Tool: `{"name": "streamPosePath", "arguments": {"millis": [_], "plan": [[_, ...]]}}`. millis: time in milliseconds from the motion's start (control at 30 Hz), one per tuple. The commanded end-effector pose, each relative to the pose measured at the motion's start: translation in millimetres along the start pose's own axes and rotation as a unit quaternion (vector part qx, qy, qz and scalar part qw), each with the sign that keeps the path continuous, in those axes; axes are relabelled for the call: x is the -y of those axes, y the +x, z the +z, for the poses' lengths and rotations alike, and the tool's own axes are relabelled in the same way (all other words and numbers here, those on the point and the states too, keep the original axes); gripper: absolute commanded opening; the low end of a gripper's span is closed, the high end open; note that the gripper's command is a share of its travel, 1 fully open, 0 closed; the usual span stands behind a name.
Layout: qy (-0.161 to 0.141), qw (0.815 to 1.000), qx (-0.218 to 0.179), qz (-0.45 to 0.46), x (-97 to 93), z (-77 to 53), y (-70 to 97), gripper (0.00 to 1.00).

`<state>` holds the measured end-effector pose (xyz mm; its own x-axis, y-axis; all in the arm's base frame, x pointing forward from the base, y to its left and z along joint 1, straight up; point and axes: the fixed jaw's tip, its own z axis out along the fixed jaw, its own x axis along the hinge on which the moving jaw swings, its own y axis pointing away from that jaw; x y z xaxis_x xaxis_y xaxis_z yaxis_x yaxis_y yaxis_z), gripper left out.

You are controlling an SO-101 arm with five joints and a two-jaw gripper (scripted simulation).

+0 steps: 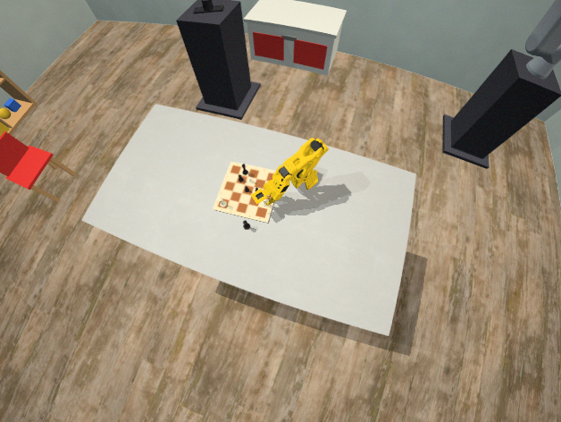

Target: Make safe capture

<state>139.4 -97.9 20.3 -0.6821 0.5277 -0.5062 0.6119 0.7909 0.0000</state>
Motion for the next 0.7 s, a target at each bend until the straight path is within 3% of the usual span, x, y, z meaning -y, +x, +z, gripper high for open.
{"name": "streamPosePath", "arguments": {"millis": [0,667], "plan": [[0.002,1.000,0.005,0.008,1.4,-3.3,-4.8,0.13],[0.003,1.000,0.006,0.009,1.9,-8.4,-9.8,0.13]]}}
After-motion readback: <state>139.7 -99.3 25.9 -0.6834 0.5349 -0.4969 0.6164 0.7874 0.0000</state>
